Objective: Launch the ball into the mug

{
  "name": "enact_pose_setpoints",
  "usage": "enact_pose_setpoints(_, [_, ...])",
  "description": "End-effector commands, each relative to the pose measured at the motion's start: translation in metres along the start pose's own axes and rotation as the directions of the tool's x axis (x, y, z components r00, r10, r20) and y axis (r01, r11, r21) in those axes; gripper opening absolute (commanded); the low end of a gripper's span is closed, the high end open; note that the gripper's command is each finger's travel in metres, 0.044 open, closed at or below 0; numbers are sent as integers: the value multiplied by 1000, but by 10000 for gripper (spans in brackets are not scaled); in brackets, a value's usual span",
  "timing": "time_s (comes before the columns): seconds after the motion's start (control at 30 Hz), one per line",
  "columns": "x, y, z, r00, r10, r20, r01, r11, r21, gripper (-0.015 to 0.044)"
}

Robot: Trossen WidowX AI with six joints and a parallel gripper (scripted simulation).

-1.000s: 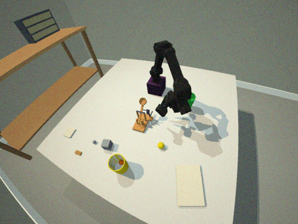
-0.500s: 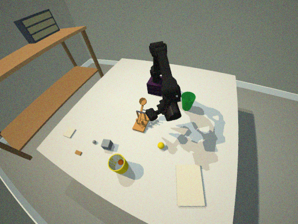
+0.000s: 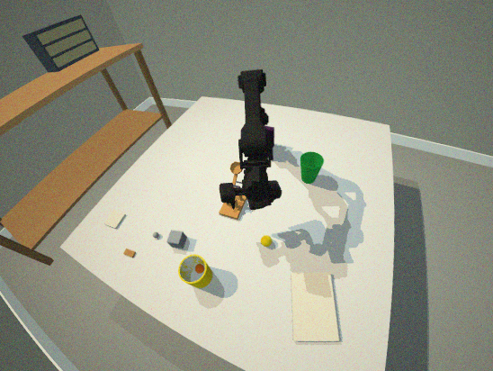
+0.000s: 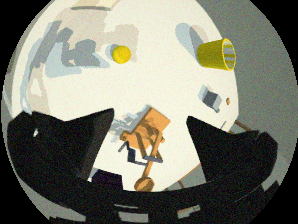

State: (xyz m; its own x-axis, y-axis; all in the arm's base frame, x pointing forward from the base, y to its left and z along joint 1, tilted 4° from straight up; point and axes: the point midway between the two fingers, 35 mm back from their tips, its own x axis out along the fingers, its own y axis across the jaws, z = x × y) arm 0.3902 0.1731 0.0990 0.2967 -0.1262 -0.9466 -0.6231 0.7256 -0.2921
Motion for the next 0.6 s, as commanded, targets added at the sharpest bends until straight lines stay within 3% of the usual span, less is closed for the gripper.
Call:
enact_pose_setpoints(0.0, [-7,-23,16,996,6,87,-16,993,118,440])
enact_pose_setpoints(0.57, [-49,-132,66,902,-69,426,-165,858,487,440])
